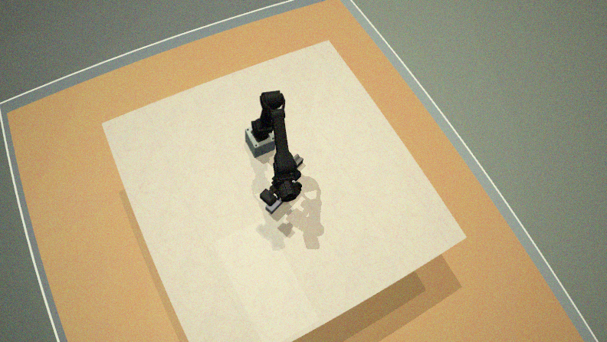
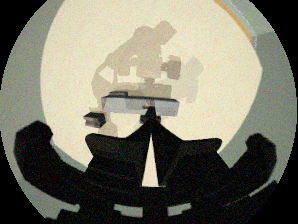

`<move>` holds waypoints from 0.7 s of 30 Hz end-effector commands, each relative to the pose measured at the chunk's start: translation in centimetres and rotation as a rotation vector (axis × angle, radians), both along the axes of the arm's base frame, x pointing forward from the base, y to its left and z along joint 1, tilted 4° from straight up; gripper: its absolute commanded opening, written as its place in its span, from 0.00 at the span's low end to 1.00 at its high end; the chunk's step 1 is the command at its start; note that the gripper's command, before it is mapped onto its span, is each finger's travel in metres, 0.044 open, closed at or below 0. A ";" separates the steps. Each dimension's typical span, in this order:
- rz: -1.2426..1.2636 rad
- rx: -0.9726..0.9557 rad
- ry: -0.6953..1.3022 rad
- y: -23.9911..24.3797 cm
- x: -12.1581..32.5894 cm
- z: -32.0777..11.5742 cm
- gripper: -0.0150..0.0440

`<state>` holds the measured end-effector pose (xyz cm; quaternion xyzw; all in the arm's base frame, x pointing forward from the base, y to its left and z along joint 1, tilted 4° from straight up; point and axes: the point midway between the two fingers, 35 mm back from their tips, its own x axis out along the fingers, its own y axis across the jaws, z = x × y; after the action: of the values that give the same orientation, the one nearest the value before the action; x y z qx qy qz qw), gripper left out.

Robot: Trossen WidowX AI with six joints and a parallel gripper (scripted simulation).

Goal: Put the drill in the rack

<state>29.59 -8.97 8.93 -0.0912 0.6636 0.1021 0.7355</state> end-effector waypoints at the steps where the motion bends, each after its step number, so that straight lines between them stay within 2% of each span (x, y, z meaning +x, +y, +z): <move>1: 0.004 -0.004 0.002 0.0 0.0 -0.3 0.25; 21: 0.004 -0.003 0.002 0.3 0.4 -1.1 0.25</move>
<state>30.04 -8.75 8.77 -0.0977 0.6585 0.1013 0.7393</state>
